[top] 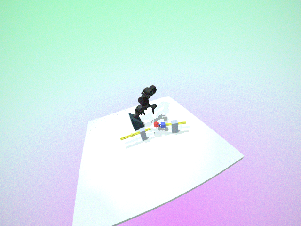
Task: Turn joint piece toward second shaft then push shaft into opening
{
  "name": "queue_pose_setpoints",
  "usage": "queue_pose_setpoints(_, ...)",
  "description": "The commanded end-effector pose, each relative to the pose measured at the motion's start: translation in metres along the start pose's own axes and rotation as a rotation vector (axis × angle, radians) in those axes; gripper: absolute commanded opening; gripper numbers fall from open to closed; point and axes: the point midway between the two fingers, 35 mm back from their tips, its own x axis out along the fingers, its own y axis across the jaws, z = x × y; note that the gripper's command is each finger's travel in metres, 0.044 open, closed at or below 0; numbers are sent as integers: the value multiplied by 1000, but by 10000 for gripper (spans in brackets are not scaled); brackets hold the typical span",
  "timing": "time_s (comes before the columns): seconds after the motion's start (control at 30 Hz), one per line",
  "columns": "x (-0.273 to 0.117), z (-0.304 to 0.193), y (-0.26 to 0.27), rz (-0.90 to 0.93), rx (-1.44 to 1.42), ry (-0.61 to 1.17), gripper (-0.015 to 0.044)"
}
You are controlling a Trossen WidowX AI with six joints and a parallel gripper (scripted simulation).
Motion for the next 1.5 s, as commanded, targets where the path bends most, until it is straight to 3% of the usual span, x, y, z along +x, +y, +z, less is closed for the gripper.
queue_pose_setpoints(0.0, 3, -2, 4, -14, 181, 14, 440)
queue_pose_setpoints(1.47, 15, 0, 3, -79, 1505, 67, 440)
